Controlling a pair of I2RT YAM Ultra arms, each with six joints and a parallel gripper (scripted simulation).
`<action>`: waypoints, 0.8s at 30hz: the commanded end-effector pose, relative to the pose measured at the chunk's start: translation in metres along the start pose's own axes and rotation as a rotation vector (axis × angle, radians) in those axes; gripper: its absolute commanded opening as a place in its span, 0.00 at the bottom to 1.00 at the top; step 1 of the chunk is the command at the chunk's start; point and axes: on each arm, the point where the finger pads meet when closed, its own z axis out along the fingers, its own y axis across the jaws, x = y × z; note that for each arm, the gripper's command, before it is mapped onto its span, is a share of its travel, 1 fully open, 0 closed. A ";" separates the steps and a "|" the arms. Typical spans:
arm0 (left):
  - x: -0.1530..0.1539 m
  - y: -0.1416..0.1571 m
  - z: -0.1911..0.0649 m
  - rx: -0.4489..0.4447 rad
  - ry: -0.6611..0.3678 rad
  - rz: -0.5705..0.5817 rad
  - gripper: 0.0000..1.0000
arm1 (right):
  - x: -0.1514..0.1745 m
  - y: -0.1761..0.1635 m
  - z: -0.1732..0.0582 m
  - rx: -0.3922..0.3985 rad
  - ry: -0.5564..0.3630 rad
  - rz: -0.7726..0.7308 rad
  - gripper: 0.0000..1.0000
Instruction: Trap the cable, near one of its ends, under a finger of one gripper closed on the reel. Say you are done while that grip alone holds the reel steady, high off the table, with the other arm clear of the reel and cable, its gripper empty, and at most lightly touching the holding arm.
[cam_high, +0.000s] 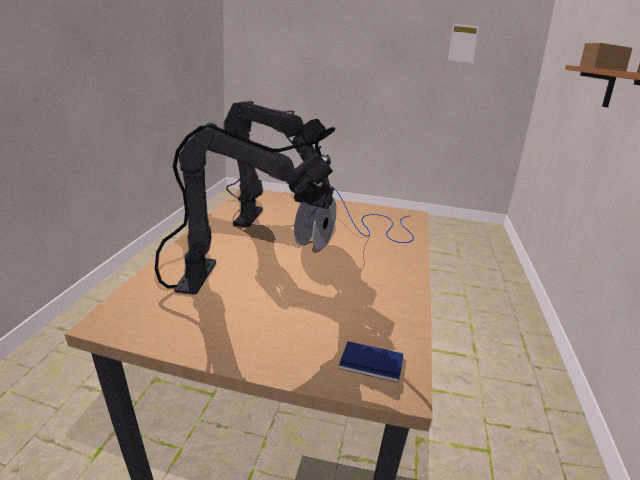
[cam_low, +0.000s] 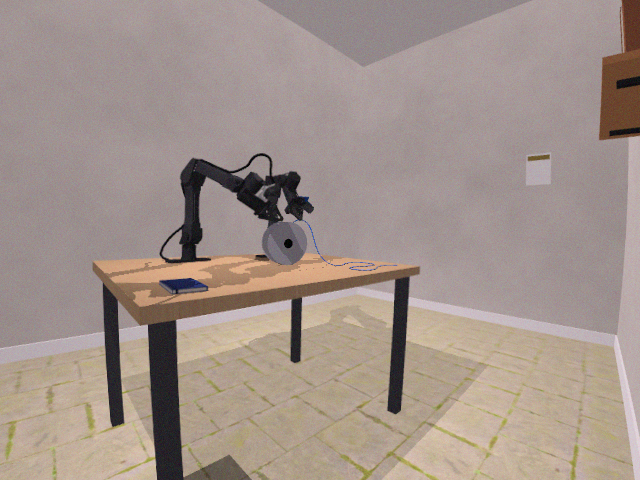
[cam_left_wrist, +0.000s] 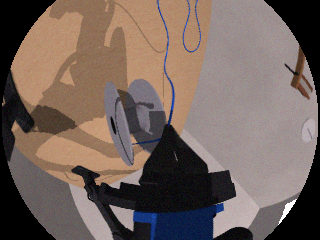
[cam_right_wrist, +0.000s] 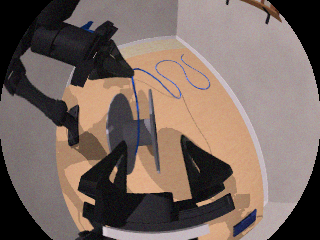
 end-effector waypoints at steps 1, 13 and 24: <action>0.001 -0.017 -0.011 0.036 -0.011 0.010 0.00 | -0.012 0.005 -0.007 -0.003 -0.022 -0.017 0.75; 0.002 -0.026 -0.018 0.077 -0.004 0.004 0.00 | -0.014 0.007 -0.007 -0.005 -0.024 -0.019 0.75; -0.001 -0.006 -0.009 0.046 -0.009 0.009 0.00 | -0.012 0.008 -0.005 -0.011 -0.019 -0.013 0.75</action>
